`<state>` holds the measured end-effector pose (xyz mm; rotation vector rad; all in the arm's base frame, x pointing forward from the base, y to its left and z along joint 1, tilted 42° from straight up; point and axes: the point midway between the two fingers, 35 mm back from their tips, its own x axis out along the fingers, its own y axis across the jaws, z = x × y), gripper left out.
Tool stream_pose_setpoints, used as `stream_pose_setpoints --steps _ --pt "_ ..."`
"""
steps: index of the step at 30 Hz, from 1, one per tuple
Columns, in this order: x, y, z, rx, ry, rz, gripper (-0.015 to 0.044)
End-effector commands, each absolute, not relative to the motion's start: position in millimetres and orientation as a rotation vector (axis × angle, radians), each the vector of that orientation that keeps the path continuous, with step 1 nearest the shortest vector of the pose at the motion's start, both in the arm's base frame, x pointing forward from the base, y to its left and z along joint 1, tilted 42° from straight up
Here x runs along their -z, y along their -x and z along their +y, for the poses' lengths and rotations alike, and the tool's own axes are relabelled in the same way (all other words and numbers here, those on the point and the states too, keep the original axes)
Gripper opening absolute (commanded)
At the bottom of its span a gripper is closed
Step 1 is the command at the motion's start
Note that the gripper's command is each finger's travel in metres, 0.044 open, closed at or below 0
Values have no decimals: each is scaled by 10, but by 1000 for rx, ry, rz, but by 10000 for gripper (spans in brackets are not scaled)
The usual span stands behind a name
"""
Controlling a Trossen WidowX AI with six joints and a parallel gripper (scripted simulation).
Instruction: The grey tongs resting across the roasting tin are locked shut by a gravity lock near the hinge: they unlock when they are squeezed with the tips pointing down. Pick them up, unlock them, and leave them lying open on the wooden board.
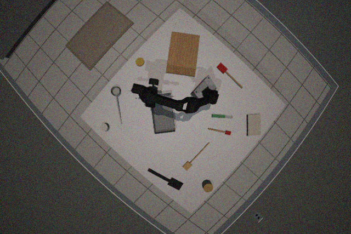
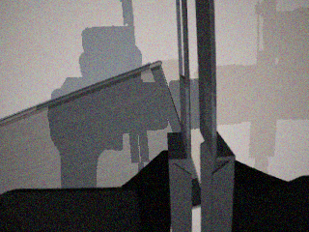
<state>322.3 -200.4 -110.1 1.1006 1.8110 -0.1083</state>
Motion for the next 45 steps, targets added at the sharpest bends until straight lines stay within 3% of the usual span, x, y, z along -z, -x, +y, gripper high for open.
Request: stream_pose_setpoints --steps 1,24,45 --pt "1122 -3174 -2112 270 -1214 1816 -150" --pt "1342 -2880 -2398 1158 -1784 1733 -150" --pt "1540 -2583 -2619 2051 -2179 1348 -150"
